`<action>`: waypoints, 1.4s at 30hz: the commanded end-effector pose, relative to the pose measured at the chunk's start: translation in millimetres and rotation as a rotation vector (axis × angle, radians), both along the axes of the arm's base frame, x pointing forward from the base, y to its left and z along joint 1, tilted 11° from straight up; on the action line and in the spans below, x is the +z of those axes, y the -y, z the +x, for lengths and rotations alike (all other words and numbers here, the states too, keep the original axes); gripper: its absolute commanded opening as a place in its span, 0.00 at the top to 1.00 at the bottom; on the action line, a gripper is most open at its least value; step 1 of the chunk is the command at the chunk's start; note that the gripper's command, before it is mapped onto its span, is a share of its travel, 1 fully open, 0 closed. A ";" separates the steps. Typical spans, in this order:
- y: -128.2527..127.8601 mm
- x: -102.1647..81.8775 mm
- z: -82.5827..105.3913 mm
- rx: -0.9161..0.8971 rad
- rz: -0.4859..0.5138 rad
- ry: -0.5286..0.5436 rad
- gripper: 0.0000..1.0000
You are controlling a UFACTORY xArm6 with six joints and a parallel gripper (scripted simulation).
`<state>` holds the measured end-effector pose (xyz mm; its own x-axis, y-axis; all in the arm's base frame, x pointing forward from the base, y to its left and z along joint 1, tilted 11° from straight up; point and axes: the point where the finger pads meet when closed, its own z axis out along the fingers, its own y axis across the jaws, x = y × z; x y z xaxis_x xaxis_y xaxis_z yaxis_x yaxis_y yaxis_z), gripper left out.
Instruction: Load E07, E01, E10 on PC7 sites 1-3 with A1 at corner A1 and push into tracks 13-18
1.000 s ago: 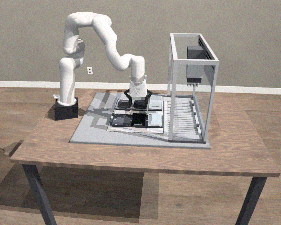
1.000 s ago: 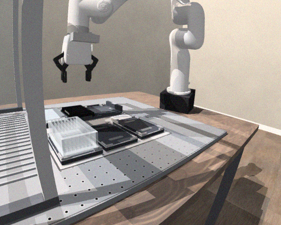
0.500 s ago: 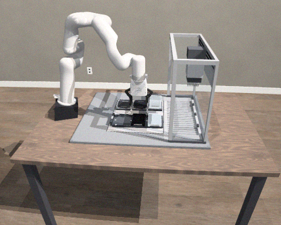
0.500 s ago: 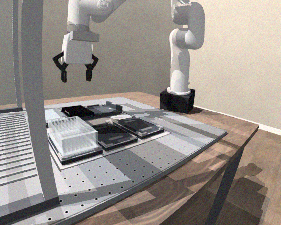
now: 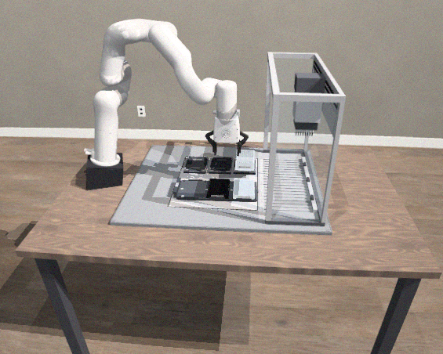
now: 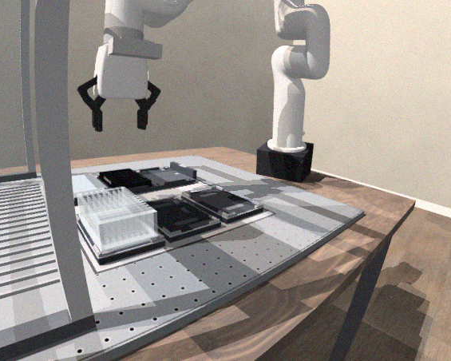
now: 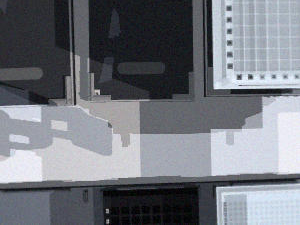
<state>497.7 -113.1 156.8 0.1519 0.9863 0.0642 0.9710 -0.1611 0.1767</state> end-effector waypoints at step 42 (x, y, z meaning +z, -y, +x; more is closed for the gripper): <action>-139.5 45.5 89.2 -0.001 -0.001 0.003 0.00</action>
